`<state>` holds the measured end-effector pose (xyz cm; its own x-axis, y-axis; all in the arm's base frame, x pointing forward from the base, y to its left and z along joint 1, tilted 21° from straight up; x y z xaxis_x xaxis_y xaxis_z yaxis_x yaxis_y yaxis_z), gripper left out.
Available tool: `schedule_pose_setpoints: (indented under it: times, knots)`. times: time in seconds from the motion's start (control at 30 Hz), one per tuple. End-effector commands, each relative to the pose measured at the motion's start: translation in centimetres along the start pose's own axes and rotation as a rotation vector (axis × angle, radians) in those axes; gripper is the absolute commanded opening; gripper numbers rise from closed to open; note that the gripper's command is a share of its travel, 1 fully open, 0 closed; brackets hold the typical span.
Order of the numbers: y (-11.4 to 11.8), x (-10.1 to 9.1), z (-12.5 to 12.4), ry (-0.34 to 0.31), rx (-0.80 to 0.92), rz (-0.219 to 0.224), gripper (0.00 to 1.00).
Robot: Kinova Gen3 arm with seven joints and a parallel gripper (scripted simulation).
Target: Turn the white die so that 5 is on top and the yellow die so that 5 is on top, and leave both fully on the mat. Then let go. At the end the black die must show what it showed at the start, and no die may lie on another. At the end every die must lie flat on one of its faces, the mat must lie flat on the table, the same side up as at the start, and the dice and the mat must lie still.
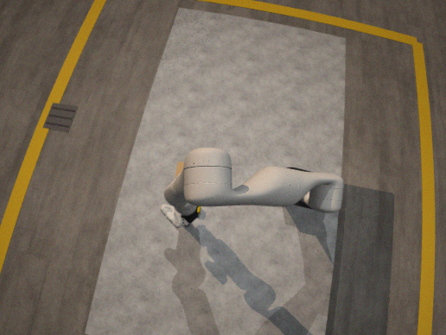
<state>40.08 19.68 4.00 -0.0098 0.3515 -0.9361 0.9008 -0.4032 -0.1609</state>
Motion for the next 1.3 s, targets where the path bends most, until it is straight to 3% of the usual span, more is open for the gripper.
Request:
schedule_pose_setpoints:
  times: [0.0, 1.27]
  knots:
    - [0.25, 0.83, 0.12, 0.002, 0.003, 0.002, 0.87]
    - [0.25, 1.42, 0.12, 0.002, 0.003, 0.002, 0.87]
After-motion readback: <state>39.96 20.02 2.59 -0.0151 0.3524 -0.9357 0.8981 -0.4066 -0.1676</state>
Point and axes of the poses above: the point where the finger pads meet when closed, its own x axis out along the fingers, its own y axis across the jaws, z = x × y, the point moved 7 cm from there along -x, back along the fingers, and after that the axes turned 7 degrees about -x, right-handed, at the moved point
